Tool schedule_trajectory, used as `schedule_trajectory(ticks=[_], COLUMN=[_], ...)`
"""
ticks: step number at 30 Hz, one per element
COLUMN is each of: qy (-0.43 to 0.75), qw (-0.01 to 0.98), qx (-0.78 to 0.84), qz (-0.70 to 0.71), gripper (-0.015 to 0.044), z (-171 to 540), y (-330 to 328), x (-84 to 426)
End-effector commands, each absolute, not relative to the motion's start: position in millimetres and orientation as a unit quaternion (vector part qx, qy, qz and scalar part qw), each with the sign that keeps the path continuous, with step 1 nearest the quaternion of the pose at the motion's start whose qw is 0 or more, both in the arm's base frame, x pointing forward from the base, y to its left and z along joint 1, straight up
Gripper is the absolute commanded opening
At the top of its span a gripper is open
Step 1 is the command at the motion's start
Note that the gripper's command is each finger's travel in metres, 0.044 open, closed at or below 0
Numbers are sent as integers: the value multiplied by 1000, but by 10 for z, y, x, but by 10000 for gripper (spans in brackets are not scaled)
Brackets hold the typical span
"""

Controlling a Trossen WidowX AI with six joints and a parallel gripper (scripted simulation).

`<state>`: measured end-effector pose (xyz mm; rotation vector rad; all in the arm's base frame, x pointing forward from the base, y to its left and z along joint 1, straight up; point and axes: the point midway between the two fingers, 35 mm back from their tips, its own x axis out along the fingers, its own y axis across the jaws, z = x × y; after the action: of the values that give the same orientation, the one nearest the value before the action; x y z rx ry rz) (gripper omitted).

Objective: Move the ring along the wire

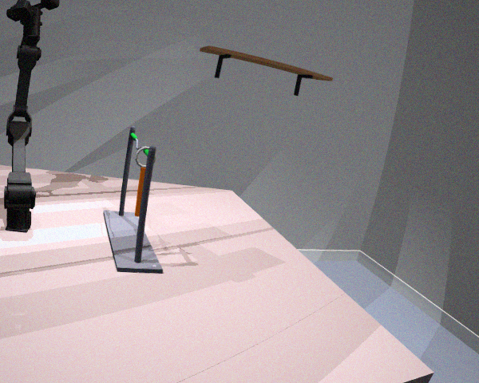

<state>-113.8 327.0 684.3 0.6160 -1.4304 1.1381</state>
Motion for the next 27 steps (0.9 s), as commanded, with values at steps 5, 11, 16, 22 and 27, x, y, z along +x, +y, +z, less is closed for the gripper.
schedule_trajectory(ticks=[5,11,16,22,27], qy=[-633,-647,-634,-591,-563], qw=[604,658,707,764,794], qx=[267,269,265,254,227], qz=[404,276,165,46,-22], gripper=[269,160,160,160,160], z=[7048,7222,7220,7022,6875], y=[2727,1854,1068,177,-242], x=[-920,-547,-183,268,481])
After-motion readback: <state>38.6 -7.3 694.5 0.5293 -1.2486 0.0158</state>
